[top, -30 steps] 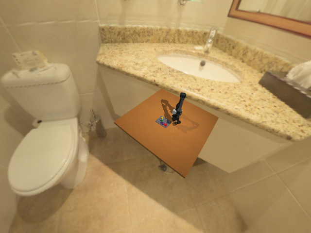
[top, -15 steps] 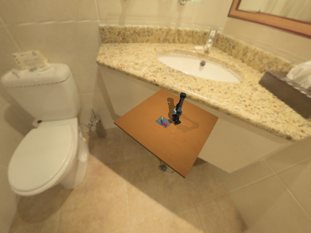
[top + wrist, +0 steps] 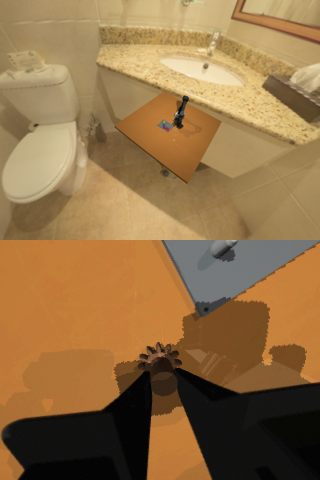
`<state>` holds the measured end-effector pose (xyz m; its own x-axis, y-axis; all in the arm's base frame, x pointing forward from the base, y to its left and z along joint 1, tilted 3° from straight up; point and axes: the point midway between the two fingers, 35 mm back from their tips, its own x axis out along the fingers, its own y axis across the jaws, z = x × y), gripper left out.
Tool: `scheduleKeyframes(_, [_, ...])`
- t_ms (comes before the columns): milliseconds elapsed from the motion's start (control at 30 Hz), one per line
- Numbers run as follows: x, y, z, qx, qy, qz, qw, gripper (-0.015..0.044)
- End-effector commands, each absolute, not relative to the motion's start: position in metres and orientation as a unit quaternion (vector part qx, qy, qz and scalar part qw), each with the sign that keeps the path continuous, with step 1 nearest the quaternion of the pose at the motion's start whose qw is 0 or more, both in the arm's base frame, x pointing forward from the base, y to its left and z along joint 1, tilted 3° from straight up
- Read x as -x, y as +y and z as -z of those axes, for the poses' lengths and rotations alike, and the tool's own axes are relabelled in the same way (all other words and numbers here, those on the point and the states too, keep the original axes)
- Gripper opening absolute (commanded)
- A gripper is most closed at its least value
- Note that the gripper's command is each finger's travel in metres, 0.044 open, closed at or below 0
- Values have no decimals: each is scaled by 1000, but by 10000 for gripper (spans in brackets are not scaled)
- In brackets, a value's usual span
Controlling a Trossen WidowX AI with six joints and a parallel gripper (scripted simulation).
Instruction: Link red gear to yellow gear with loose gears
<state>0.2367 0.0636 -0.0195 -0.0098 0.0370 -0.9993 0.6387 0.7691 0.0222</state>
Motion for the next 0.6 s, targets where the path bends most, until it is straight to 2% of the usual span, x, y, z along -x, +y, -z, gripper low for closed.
scheduleKeyframes(0, [-243,65,9,-257,668,226,660,0])
scheduleKeyframes(567, [-252,64,-34,-257,668,226,661,0])
